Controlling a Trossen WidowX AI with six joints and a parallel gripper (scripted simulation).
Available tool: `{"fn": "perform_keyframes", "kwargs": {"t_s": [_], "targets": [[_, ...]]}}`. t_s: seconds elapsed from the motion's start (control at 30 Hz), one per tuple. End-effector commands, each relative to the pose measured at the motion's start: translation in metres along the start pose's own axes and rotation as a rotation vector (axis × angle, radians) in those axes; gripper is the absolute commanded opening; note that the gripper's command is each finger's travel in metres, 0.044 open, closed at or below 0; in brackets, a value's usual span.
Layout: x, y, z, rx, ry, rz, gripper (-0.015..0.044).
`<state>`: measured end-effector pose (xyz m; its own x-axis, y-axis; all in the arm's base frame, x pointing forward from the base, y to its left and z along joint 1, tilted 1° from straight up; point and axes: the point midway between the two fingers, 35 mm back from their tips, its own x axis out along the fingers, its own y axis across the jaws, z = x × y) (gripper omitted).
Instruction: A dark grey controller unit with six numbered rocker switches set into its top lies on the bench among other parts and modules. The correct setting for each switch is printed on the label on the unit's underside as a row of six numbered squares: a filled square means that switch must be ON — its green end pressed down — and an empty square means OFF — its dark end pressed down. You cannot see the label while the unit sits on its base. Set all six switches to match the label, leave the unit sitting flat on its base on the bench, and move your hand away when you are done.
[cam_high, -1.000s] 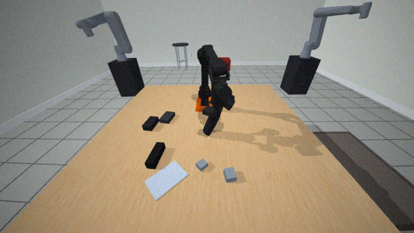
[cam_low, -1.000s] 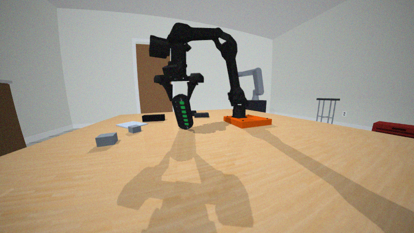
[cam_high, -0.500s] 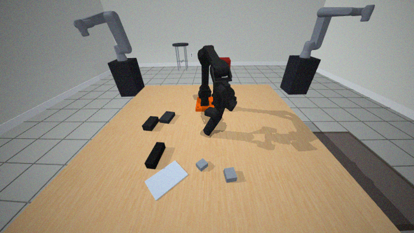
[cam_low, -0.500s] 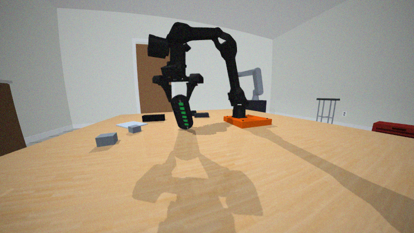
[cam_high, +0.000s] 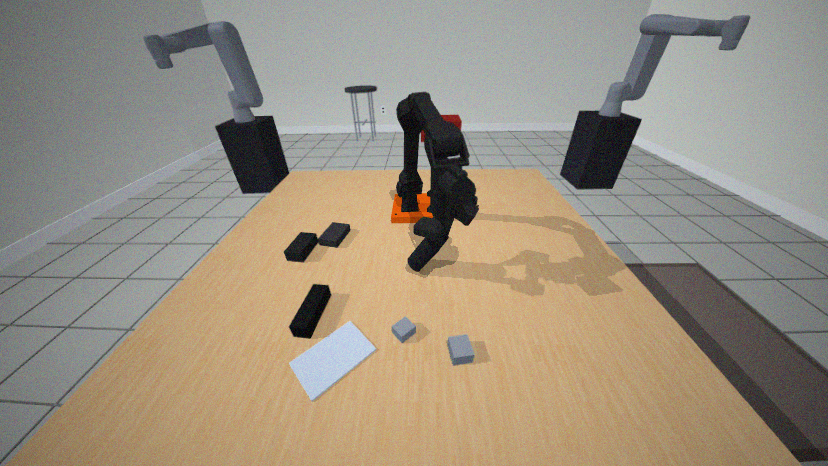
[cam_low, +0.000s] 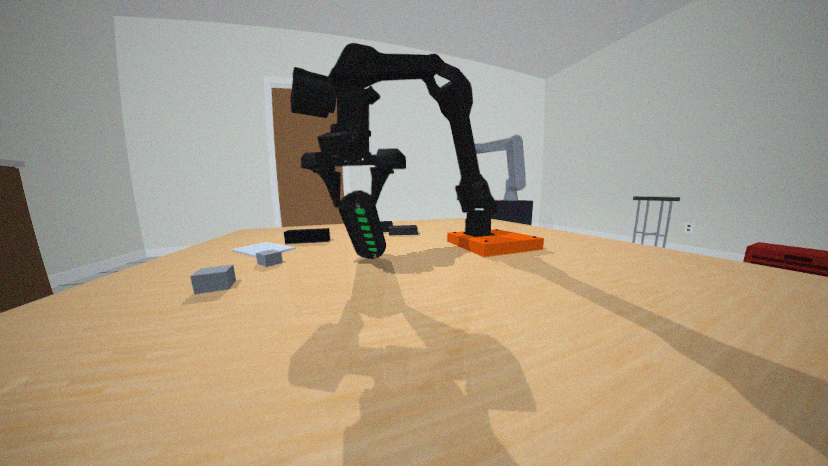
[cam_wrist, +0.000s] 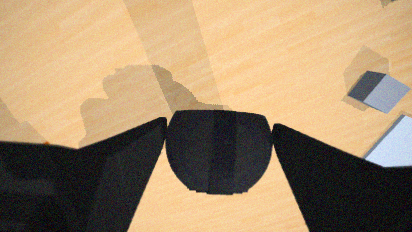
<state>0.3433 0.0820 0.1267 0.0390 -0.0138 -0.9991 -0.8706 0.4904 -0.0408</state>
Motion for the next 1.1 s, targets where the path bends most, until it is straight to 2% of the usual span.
{"fn": "perform_keyframes", "kwargs": {"t_s": [0.0, 1.07], "targets": [[0.007, 0.000, 0.002, 0.006, 0.011, 0.016, 0.0338], [0.023, 0.000, 0.023, 0.006, 0.010, 0.016, 0.0338]]}}
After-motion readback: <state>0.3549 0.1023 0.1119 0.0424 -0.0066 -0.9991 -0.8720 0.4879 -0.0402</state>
